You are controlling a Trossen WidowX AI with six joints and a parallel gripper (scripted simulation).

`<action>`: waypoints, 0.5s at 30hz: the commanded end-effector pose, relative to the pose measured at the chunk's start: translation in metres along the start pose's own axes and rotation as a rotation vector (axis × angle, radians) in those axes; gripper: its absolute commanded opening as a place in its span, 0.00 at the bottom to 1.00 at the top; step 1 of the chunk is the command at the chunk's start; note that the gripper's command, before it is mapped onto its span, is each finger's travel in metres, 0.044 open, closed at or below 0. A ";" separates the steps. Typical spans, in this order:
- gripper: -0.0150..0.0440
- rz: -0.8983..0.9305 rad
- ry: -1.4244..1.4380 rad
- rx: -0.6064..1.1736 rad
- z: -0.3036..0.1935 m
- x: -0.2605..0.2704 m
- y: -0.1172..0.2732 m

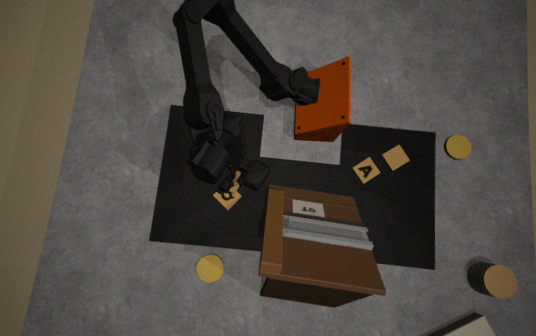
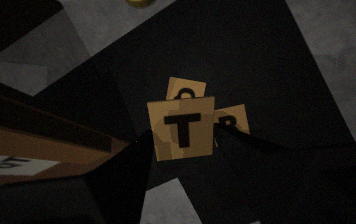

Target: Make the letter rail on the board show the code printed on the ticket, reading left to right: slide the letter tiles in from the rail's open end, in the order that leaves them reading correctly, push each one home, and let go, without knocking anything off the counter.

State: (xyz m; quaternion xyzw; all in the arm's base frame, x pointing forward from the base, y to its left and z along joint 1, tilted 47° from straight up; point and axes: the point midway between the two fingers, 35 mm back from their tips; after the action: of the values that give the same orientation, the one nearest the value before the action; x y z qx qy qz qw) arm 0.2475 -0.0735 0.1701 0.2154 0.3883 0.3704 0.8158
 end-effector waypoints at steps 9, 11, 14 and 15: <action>0.25 0.106 -0.107 -0.111 0.036 0.040 0.024; 0.25 0.127 -0.126 -0.128 0.042 0.047 0.030; 0.25 0.161 -0.153 -0.152 0.049 0.058 0.038; 0.25 0.172 -0.163 -0.160 0.052 0.061 0.041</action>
State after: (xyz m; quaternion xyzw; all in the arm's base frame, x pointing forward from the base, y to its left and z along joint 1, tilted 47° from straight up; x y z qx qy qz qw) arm 0.2894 -0.0153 0.1953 0.2098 0.2882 0.4399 0.8243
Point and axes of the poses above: the point midway between the two fingers, 35 mm back from their tips, its own y axis back along the fingers, its own x axis across the jaws, z = x × y, and after that the axes turned 6 degrees about -y, right-handed
